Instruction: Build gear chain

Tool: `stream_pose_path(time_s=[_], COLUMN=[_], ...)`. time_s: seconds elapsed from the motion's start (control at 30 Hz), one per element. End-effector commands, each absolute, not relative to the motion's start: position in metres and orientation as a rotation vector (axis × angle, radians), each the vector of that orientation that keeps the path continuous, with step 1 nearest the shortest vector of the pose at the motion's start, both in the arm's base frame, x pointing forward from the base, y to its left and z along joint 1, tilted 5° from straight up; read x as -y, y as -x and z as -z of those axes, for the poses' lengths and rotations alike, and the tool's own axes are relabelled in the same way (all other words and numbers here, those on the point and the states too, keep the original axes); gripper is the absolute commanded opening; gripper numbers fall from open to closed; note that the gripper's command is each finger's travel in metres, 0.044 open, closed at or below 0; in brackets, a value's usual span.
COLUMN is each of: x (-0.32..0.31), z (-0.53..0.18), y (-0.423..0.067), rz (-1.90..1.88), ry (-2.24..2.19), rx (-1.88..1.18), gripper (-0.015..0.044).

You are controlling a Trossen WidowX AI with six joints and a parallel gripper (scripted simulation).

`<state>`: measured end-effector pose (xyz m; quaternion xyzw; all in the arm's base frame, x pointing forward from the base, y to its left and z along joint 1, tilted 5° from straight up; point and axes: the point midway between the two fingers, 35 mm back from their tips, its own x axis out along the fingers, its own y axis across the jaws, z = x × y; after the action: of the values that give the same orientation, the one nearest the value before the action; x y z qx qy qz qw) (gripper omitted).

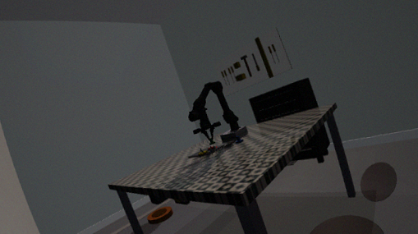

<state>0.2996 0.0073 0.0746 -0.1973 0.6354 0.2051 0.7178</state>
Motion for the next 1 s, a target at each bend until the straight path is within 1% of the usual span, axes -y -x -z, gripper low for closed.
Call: stream_pose_path(time_s=[0.0,0.63,0.97], x=[-0.008,-0.009,-0.010], z=[-0.067,-0.047,-0.046], y=[-0.299,-0.300,-0.301], rz=[-0.453,-0.137,-0.239], ry=[0.426,0.075,0.187], rx=[-1.415,-1.465,-1.455], gripper=[0.0000,0.0000,0.0000])
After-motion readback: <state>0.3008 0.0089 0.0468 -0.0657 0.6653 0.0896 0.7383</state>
